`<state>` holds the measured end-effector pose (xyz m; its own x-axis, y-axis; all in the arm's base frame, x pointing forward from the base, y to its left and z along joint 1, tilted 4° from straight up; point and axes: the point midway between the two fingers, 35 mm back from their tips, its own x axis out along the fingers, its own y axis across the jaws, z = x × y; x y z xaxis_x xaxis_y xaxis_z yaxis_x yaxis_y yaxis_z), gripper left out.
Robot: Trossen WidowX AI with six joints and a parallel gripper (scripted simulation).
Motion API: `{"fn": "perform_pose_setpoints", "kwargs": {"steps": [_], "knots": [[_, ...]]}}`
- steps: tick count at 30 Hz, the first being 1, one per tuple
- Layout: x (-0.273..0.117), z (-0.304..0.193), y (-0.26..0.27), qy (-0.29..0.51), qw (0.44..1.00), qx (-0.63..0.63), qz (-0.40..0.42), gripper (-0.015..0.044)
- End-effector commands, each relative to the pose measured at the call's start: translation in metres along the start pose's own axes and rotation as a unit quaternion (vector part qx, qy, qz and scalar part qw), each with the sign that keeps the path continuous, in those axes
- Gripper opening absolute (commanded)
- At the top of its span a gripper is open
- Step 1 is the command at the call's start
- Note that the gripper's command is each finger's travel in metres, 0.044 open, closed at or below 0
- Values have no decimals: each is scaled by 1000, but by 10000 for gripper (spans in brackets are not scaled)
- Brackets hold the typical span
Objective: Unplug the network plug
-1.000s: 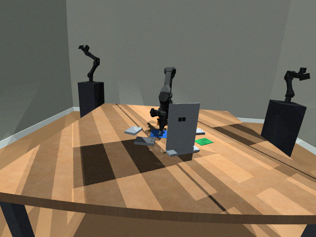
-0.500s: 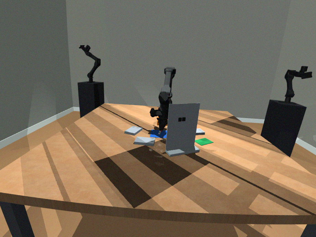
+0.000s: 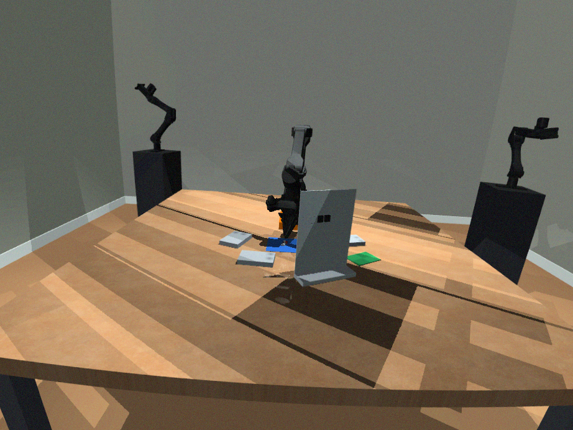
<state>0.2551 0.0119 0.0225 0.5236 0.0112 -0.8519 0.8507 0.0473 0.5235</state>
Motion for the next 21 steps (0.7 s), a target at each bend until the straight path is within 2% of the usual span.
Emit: {"fn": "perform_pose_setpoints", "kwargs": {"steps": [1,21], "knots": [[-5,0,2,-1,1000,1,3,156],[-21,0,7,-1,1000,1,3,156]]}}
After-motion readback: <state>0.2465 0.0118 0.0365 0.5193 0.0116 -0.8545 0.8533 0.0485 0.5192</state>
